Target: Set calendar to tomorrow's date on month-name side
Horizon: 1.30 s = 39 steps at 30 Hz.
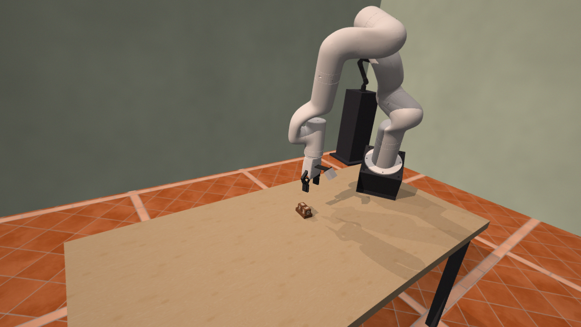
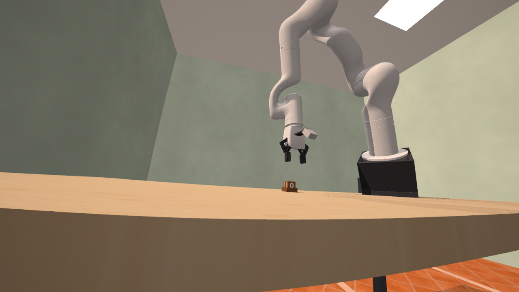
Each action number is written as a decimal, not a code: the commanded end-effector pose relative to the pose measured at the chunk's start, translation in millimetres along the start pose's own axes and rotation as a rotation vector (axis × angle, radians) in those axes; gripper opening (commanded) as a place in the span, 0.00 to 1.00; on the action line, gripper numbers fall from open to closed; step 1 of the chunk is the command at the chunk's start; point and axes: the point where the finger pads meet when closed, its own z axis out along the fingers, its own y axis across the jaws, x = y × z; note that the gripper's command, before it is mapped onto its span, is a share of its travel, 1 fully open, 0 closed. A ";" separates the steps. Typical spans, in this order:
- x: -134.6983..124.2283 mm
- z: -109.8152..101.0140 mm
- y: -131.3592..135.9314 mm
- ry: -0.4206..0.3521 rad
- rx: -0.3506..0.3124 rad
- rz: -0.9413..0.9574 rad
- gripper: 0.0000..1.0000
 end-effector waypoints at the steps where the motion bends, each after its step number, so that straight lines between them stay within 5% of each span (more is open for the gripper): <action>1: -0.3 0.6 -1.4 -0.025 -0.037 -0.119 1.00; 25: -0.5 4.8 -10.9 -0.038 -0.028 -0.686 1.00; 39: -0.6 5.9 -11.8 -0.039 -0.027 -0.738 1.00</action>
